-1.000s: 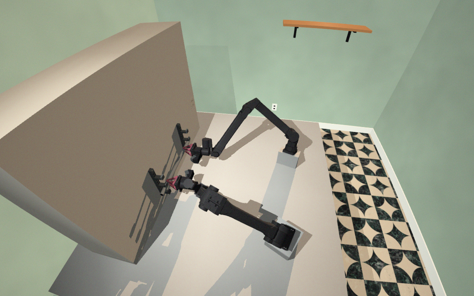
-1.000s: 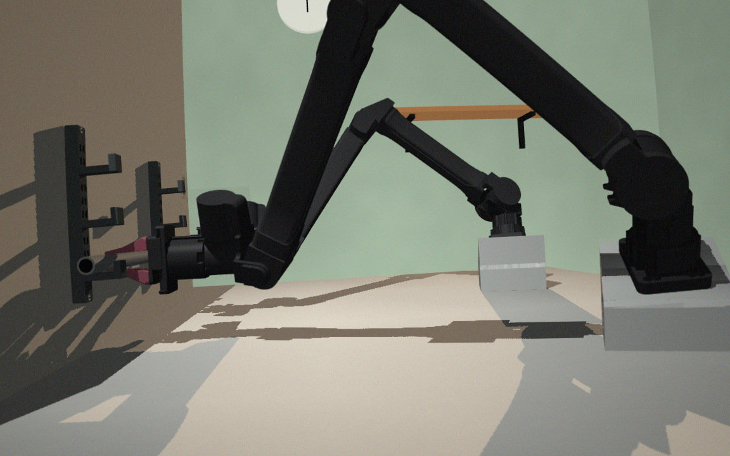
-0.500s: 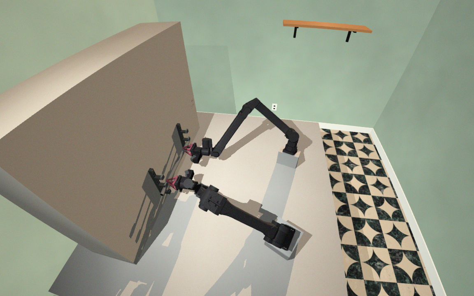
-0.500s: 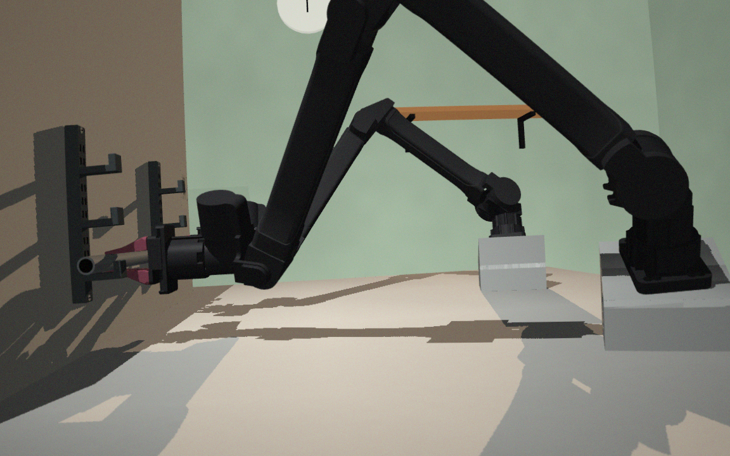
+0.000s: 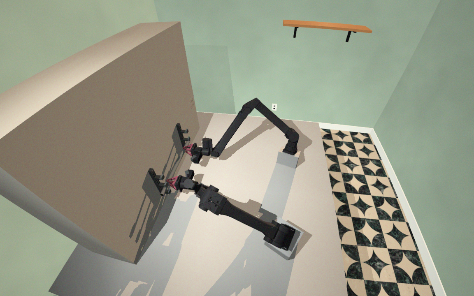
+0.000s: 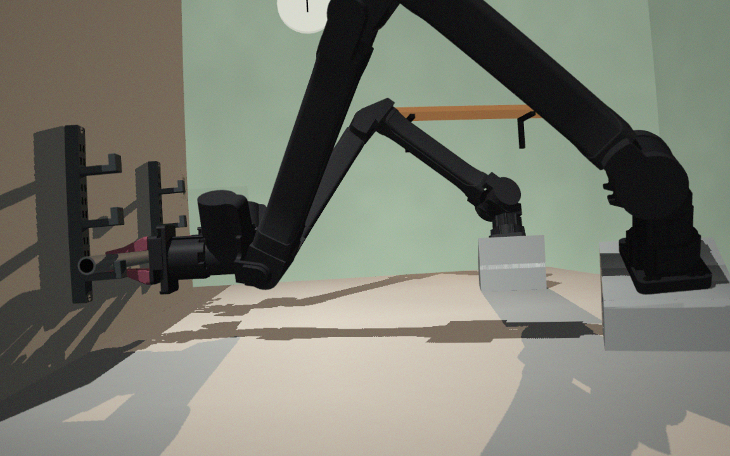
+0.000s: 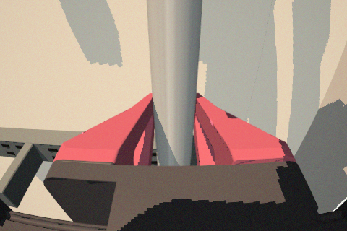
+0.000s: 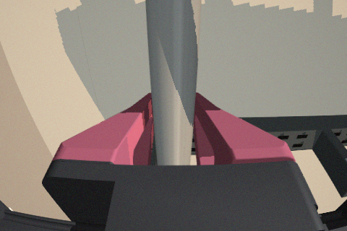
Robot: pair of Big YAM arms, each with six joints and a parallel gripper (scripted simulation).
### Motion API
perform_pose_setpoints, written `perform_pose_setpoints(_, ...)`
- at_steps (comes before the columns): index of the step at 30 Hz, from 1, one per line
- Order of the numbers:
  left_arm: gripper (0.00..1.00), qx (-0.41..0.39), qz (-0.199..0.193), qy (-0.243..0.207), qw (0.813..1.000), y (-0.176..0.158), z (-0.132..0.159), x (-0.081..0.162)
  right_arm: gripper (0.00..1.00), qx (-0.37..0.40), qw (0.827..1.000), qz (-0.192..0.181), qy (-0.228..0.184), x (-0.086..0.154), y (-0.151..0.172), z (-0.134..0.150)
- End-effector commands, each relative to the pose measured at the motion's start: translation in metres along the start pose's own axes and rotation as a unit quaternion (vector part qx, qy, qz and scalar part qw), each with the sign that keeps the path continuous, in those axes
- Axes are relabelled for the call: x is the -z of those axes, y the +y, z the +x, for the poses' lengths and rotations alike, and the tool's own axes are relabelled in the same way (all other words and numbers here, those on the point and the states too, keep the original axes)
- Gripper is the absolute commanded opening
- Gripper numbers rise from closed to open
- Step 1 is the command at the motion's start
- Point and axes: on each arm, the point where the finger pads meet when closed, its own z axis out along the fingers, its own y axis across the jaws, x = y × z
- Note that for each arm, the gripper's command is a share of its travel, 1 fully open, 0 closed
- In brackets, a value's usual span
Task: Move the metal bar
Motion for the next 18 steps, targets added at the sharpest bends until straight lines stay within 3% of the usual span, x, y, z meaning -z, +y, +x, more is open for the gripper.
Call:
perform_pose_setpoints(1,0.00,0.013,-0.014,0.012,1.000,0.0145,0.0112,-0.0019,0.00,-0.002,1.000,0.002,0.011,0.0015,0.0016,0.0136)
perform_pose_setpoints(18,0.00,0.013,-0.014,0.012,1.000,0.0145,0.0110,0.0027,0.00,-0.002,1.000,0.002,0.011,0.0059,0.0016,0.0138)
